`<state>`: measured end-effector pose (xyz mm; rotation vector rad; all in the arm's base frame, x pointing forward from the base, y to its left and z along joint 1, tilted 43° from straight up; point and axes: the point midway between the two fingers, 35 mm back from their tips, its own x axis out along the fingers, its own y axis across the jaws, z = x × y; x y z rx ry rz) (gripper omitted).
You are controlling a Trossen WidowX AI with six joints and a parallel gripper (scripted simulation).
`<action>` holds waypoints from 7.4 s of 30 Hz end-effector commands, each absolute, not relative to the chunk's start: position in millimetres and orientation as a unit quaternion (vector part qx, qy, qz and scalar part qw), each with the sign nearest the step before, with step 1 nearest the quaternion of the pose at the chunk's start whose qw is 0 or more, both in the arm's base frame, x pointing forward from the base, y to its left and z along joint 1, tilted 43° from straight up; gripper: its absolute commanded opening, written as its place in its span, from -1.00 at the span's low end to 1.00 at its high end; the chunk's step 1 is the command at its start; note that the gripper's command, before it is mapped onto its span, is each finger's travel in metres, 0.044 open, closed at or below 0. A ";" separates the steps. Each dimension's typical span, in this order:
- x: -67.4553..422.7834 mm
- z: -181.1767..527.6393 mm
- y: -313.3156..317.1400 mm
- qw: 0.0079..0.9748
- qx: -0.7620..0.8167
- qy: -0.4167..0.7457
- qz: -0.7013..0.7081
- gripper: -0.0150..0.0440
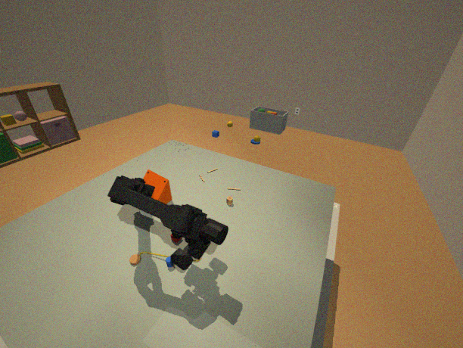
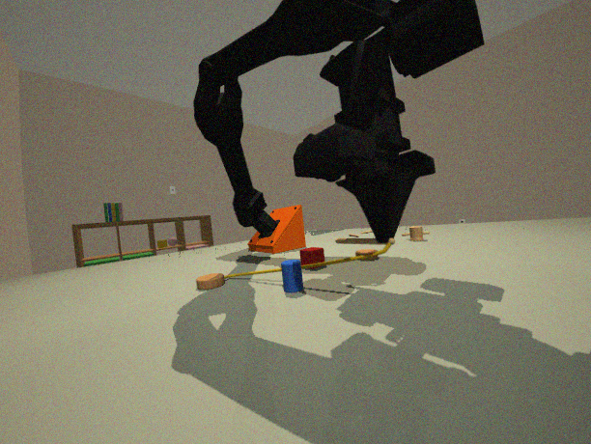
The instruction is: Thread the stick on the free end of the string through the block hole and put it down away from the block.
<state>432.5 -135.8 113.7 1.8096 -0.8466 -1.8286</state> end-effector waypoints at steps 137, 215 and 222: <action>309.8 56.4 -117.0 0.219 0.649 -0.302 -0.663 -0.49; 253.7 105.8 -57.9 -0.643 0.212 -0.669 0.305 -0.08; 253.7 105.8 -57.9 -0.643 0.212 -0.669 0.305 -0.08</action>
